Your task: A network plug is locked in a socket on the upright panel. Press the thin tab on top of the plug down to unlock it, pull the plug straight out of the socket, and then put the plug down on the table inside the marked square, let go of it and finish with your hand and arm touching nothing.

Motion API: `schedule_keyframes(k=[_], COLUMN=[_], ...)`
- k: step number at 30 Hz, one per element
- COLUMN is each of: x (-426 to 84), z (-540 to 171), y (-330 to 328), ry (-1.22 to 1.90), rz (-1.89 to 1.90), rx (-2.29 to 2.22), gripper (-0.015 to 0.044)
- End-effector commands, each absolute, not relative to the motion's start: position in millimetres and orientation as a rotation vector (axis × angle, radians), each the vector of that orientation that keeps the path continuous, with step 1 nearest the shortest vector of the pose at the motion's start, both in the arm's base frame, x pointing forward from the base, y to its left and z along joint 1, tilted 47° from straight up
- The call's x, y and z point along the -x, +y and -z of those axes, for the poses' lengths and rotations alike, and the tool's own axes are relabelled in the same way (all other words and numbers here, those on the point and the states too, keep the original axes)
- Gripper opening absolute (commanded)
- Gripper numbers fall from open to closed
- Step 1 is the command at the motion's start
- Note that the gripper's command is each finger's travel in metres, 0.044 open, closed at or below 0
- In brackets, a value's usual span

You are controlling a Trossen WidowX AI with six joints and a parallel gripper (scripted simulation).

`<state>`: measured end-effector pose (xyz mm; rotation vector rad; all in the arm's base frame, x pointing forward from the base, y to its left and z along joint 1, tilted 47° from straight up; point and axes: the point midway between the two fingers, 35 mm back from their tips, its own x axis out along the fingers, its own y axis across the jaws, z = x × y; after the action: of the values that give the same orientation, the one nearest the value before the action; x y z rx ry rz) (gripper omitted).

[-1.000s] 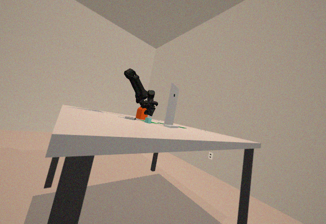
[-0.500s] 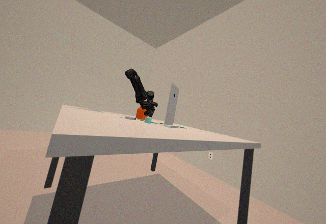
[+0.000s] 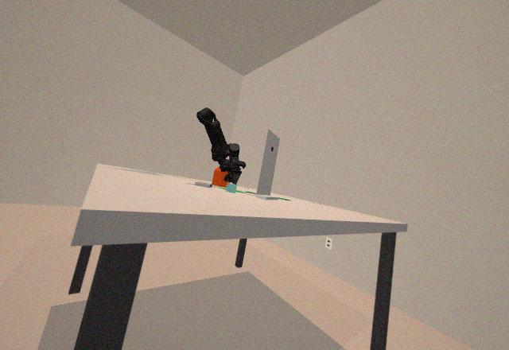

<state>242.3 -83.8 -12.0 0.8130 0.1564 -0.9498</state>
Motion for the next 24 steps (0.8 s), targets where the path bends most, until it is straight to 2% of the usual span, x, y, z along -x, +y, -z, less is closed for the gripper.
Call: schedule_keyframes(k=[1, 24], x=[-241.1, -239.4], z=[13.8, 18.0], y=[-85.0, -93.3], ry=[0.162, 0.157], rz=[0.947, 0.944], rx=[-0.81, -0.805], gripper=[0.0, 0.0])
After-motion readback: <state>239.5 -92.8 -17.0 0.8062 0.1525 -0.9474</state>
